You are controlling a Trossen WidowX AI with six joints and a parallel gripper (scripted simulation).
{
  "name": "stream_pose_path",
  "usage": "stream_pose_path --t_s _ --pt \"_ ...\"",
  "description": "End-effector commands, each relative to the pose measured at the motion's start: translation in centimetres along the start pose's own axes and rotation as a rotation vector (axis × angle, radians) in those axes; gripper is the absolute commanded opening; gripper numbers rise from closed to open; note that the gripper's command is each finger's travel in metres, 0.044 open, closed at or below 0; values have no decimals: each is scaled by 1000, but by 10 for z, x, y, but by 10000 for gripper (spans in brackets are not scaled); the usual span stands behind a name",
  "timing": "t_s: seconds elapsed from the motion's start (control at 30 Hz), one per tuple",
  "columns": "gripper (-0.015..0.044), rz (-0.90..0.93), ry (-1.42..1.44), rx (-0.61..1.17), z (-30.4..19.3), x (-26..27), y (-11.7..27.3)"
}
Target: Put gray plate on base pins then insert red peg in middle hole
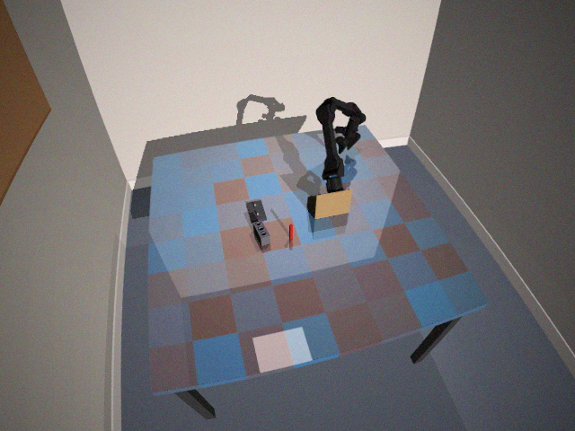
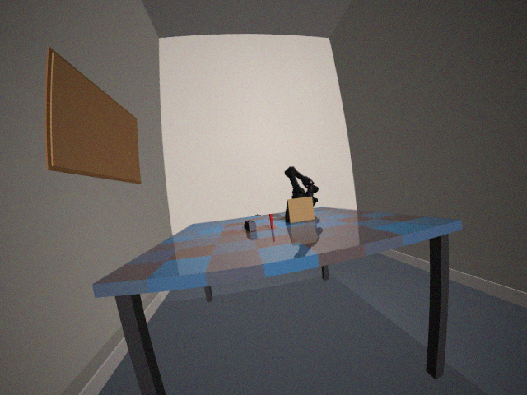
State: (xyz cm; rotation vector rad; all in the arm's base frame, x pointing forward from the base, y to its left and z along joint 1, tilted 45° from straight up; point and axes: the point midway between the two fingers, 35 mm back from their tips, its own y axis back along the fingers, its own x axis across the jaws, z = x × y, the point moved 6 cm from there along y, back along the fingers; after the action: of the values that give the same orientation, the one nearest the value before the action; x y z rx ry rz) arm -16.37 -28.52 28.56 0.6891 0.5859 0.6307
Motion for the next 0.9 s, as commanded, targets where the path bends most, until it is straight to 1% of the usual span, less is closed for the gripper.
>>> stream_pose_path --t_s 0.0,0.2,0.37,0.43,0.63,0.87 --pt "440 -44 -83 52 -48 -6 28" --pt "440 -108 -246 114 -132 6 80" --pt "440 -167 -384 138 -193 37 125" --pt "440 -185 -420 141 -207 48 137" --pt "440 -178 -423 149 -205 47 135" --pt "440 -126 -410 217 -174 27 105"
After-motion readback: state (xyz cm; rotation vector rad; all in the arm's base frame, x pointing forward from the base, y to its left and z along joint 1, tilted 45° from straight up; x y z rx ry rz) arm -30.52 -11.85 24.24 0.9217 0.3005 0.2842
